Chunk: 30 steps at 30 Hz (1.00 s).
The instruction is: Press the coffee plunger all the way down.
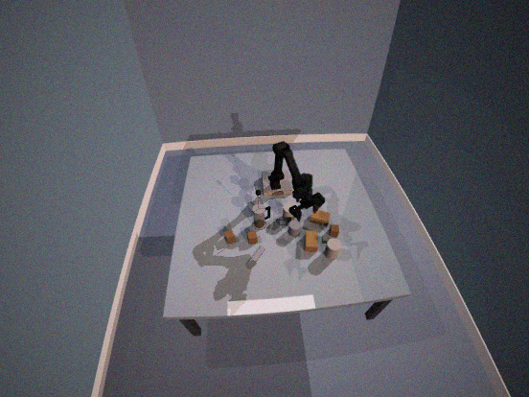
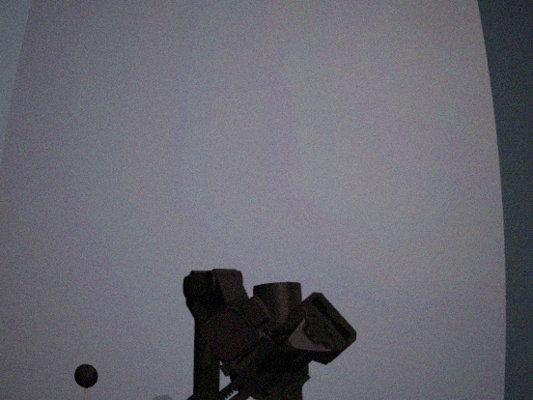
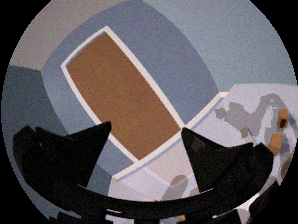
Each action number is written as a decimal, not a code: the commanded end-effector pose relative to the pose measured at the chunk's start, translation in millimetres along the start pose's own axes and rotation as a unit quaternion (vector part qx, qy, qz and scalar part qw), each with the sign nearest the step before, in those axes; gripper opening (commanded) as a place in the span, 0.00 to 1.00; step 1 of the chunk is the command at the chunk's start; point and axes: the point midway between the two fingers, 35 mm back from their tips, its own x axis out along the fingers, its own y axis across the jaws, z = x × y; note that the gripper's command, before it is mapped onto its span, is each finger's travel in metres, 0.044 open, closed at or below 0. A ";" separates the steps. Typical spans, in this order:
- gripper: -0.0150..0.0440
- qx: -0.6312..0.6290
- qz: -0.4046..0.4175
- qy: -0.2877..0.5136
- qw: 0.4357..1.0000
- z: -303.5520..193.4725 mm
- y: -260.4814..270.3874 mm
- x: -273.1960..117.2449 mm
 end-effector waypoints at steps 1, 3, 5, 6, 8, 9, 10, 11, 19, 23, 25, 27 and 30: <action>1.00 -0.105 -0.037 0.028 0.993 63.0 -28.4 7.7; 1.00 -0.136 -0.049 0.039 0.989 81.6 -38.4 5.4; 1.00 -0.163 -0.063 0.052 0.983 99.4 -48.6 1.0; 1.00 -0.182 -0.068 0.060 0.979 108.0 -53.5 -2.8; 1.00 -0.207 -0.081 0.075 0.972 124.9 -63.7 -10.6; 1.00 -0.219 -0.088 0.082 0.968 133.1 -68.6 -15.4; 1.00 -0.230 -0.095 0.090 0.964 141.0 -73.5 -20.7; 1.00 -0.241 -0.101 0.099 0.960 148.6 -78.2 -26.6; 1.00 -0.305 -0.152 0.166 0.925 196.6 -110.1 -89.2; 1.00 -0.323 -0.175 0.200 0.908 211.8 -121.1 -128.5; 1.00 -0.329 -0.186 0.217 0.900 216.5 -124.8 -149.8; 1.00 -0.333 -0.196 0.234 0.892 219.2 -127.1 -171.8; 1.00 -0.336 -0.204 0.249 0.885 219.6 -128.2 -192.4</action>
